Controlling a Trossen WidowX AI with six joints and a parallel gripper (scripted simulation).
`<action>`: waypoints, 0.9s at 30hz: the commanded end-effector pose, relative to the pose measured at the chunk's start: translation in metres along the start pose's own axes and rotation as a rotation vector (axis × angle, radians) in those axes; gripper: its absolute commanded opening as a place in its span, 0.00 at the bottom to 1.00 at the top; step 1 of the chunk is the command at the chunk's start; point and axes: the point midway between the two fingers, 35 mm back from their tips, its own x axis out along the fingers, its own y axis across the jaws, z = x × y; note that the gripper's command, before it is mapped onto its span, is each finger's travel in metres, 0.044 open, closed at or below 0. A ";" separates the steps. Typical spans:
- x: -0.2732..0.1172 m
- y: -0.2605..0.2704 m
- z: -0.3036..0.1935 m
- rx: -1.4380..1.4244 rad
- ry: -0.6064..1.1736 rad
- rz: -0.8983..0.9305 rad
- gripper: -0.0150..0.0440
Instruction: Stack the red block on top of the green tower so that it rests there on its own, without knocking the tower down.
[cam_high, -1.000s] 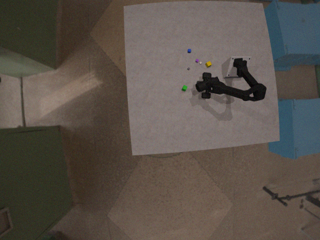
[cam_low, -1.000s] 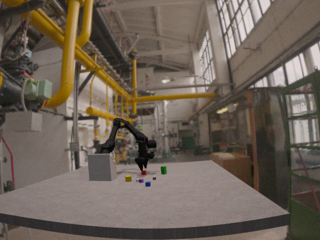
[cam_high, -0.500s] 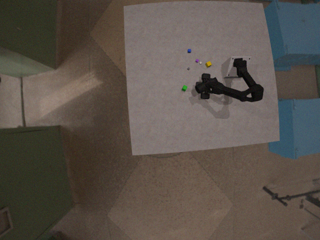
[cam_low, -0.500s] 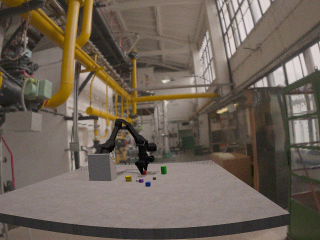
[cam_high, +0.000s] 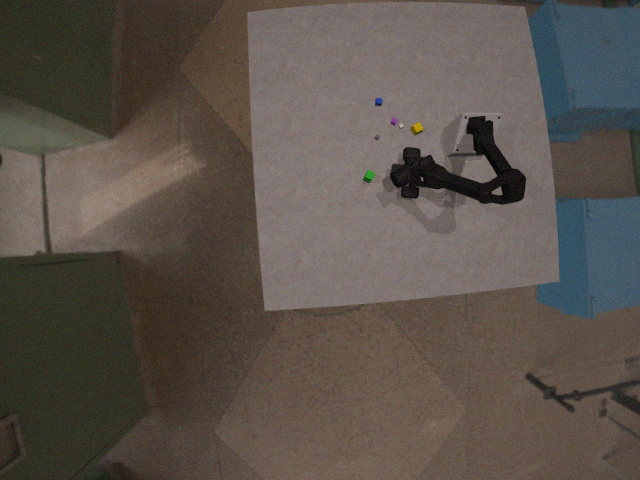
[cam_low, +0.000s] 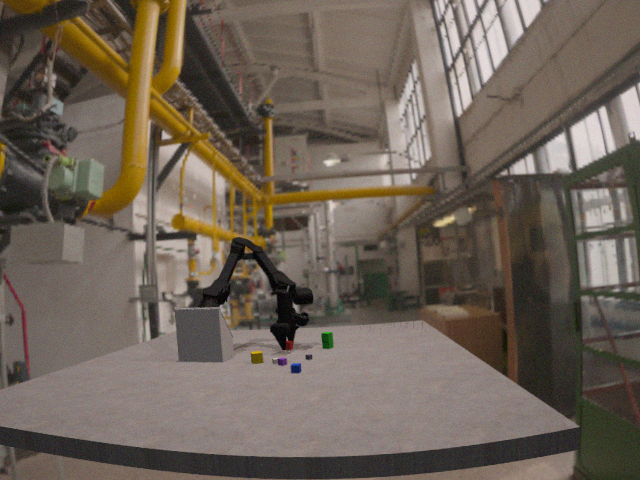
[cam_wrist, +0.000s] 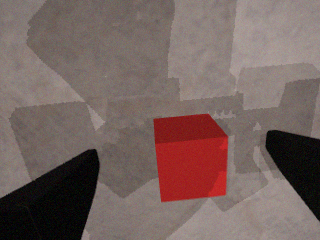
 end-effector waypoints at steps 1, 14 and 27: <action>0.000 0.000 0.000 0.003 -0.003 -0.003 1.00; 0.000 0.000 0.000 0.003 -0.003 -0.003 0.42; -0.016 0.000 0.001 0.002 -0.004 -0.005 0.25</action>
